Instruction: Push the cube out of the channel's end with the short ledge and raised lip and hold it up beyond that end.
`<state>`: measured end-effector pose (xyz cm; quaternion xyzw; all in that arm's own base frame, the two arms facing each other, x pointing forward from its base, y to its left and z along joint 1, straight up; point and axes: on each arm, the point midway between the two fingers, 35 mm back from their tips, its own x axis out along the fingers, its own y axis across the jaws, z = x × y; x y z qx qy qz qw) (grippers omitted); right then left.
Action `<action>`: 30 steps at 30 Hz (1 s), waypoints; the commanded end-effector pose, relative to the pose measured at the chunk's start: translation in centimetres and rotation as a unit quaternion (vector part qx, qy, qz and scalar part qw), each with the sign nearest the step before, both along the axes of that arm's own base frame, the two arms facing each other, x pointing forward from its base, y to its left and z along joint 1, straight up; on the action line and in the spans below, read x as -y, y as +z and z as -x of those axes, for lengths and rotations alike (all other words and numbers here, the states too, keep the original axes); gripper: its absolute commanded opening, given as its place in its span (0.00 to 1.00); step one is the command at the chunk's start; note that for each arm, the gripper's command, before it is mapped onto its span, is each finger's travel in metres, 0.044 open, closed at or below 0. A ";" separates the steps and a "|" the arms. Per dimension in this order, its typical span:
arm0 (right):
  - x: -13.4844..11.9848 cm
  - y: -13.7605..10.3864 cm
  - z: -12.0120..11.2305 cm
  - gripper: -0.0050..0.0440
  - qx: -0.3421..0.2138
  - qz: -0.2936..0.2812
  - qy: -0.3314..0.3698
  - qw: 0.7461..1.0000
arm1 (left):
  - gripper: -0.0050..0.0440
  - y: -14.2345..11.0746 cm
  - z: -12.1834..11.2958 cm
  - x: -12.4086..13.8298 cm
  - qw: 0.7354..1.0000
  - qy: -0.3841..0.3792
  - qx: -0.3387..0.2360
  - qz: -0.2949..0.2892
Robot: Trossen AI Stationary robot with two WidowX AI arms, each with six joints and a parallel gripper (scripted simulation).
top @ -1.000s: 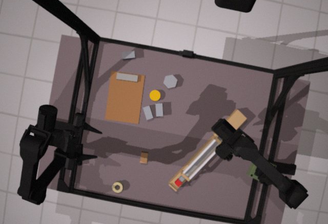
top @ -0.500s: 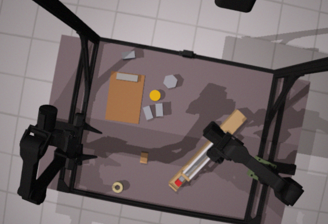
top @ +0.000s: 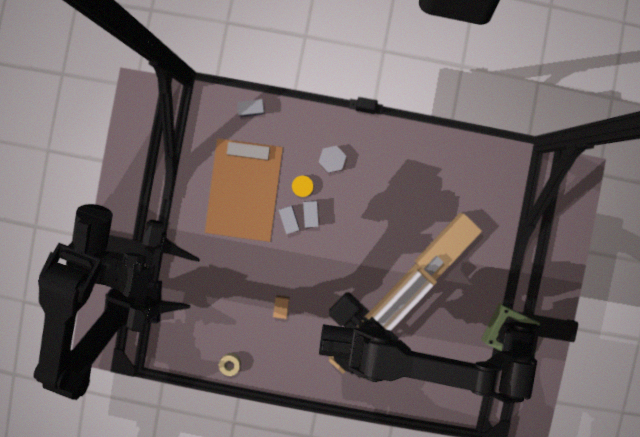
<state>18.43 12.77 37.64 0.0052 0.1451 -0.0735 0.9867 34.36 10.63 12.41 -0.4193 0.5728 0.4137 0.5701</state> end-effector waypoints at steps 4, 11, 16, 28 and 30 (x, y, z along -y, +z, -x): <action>0.0 0.0 0.0 0.92 0.001 0.000 -0.001 1.000 | 0.55 -0.5 0.1 -8.5 1.000 0.001 0.000 -0.003; 0.0 0.0 0.0 0.92 0.001 0.000 -0.001 1.000 | 0.55 -0.7 0.5 -10.8 1.000 -0.001 -0.001 -0.004; 0.0 0.0 0.0 0.92 0.001 0.000 -0.001 1.000 | 0.55 -1.0 0.5 -10.9 1.000 -0.002 -0.001 -0.004; 0.0 0.0 0.0 0.92 0.001 0.000 -0.001 1.000 | 0.55 -2.8 0.4 -10.9 1.000 -0.002 -0.001 -0.004; 0.0 0.0 0.0 0.92 0.001 0.000 -0.001 1.000 | 0.55 -2.9 0.4 -10.9 1.000 -0.002 -0.001 -0.004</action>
